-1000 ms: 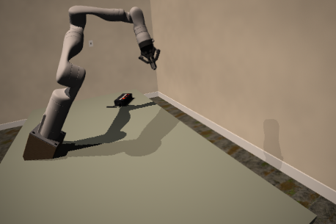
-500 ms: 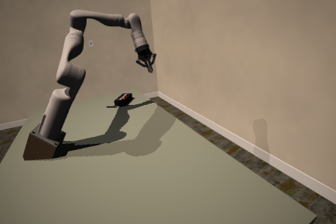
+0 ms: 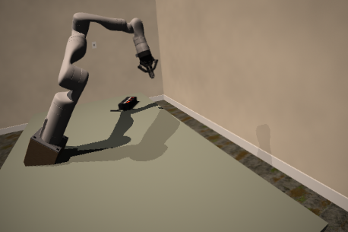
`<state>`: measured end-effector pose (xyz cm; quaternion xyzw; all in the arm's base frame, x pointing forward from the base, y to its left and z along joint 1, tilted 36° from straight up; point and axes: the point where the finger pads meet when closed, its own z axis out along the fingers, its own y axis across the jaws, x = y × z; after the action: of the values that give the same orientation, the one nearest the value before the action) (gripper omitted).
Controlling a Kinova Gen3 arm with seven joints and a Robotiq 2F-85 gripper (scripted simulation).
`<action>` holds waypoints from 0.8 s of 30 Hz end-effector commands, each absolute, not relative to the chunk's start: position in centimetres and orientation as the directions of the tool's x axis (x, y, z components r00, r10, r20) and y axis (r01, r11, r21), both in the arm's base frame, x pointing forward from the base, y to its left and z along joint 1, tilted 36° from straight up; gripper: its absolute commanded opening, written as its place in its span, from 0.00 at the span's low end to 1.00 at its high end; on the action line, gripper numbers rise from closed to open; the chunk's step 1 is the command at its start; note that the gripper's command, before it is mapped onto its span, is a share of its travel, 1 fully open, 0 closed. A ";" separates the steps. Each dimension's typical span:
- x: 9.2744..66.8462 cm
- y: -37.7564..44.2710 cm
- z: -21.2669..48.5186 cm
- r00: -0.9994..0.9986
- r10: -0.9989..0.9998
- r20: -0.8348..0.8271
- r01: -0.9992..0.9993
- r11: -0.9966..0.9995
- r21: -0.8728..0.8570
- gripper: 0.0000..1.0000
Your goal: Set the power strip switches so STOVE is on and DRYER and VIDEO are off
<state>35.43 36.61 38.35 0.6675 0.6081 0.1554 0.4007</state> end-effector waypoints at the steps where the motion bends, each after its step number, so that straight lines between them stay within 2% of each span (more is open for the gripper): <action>1: 35.5 37.2 38.1 0.204 0.935 -0.291 0.686 0.075 0.724 0.00; 13: 35.4 39.1 36.4 0.157 0.932 -0.326 0.703 0.126 0.699 0.00; 14: 35.1 40.8 34.6 0.111 0.928 -0.357 0.718 0.173 0.674 0.00; 23: 35.1 40.8 34.6 0.111 0.928 -0.357 0.718 0.173 0.674 0.00; 24: 34.9 42.4 33.0 0.068 0.921 -0.384 0.730 0.216 0.648 0.00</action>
<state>35.12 41.05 34.34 0.6271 0.6574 0.1284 0.3975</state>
